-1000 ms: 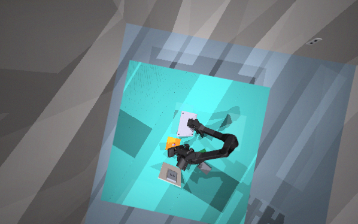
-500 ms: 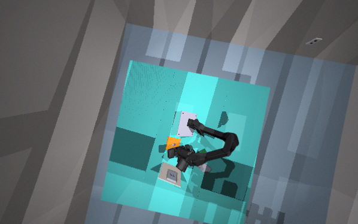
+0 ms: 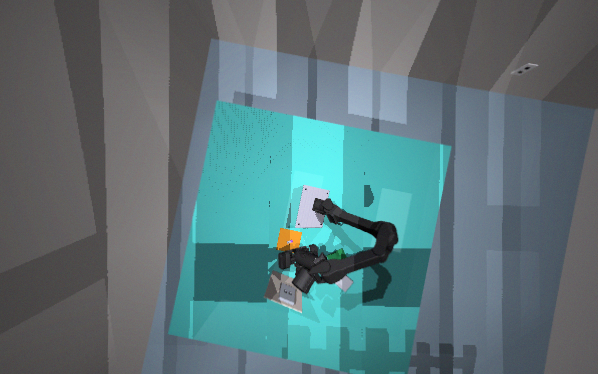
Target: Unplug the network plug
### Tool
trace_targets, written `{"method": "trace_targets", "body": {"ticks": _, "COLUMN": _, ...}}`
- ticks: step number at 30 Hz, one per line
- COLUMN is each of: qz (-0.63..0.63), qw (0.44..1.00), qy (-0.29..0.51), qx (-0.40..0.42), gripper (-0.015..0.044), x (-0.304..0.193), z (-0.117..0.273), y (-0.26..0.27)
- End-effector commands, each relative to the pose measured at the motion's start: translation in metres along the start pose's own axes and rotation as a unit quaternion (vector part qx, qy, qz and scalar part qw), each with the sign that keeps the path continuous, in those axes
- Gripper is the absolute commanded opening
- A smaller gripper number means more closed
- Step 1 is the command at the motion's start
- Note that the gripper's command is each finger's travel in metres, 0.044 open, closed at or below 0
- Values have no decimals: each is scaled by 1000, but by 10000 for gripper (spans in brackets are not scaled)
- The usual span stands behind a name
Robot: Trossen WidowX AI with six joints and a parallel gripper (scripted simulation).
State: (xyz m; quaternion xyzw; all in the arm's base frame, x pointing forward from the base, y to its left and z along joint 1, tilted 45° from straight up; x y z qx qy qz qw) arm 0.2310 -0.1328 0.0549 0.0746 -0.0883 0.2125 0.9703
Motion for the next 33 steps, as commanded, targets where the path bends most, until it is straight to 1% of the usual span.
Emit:
{"method": "trace_targets", "body": {"ticks": 1, "qz": 3, "qw": 1000, "qy": 0, "qx": 1, "gripper": 156, "x": 0, "z": 12, "y": -9}}
{"method": "trace_targets", "body": {"ticks": 20, "qz": 5, "qw": 1000, "qy": -2, "qx": 0, "gripper": 156, "x": -10, "z": 61, "y": -38}}
{"method": "trace_targets", "body": {"ticks": 30, "qz": 5, "qw": 1000, "qy": -2, "qx": 0, "gripper": 419, "x": -10, "z": 61, "y": -38}}
{"method": "trace_targets", "body": {"ticks": 31, "qz": 5, "qw": 1000, "qy": -2, "qx": 0, "gripper": 440, "x": -10, "z": 61, "y": -38}}
{"method": "trace_targets", "body": {"ticks": 33, "qz": 5, "qw": 1000, "qy": -2, "qx": 0, "gripper": 440, "x": -10, "z": 61, "y": -38}}
Point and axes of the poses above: the point midway between the two fingers, 35 mm back from their tips, its own z axis back along the fingers, its own y axis across the jaws, x = y × z, the point moved 2 cm from there along z, back along the fingers, and after that the axes turned 10 degrees about z, right-handed, at the moved point
